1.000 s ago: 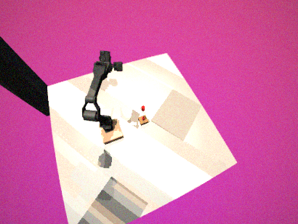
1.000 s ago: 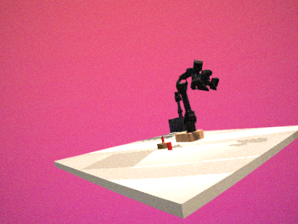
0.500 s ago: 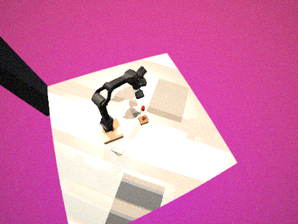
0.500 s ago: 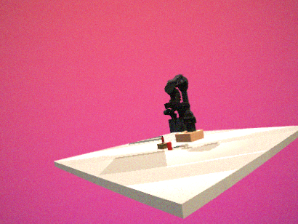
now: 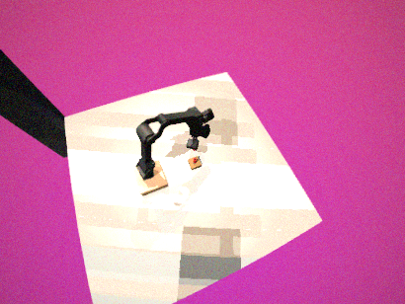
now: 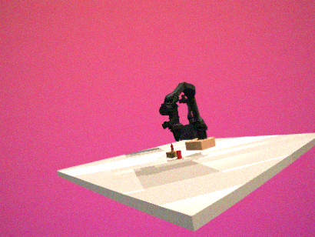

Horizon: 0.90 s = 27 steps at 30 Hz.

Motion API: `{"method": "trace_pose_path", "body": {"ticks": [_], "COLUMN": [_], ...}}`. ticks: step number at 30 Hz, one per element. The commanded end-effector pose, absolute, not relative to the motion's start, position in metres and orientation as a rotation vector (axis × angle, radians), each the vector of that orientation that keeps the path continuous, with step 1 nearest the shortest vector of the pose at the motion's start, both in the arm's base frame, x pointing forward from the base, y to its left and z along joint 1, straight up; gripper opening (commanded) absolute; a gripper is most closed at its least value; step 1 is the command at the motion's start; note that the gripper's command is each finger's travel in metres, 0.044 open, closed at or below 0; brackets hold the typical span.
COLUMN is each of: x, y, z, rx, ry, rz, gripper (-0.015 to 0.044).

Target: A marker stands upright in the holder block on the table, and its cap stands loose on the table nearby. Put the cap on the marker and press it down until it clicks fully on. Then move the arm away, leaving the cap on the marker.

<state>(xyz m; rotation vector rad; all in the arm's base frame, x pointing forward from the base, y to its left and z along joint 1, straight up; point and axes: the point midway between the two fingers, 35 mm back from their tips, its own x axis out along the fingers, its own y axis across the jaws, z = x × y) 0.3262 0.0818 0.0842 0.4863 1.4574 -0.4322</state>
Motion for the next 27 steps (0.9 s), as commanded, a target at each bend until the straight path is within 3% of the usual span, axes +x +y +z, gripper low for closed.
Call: {"method": "trace_pose_path", "body": {"ticks": [1,27], "x": [0.323,0.326], "y": [0.079,0.078], "z": [0.061,0.022], "rx": [0.48,0.48], "ry": [1.483,1.482], "rz": [-0.457,-0.457], "gripper": [0.0243,0.0243]}}
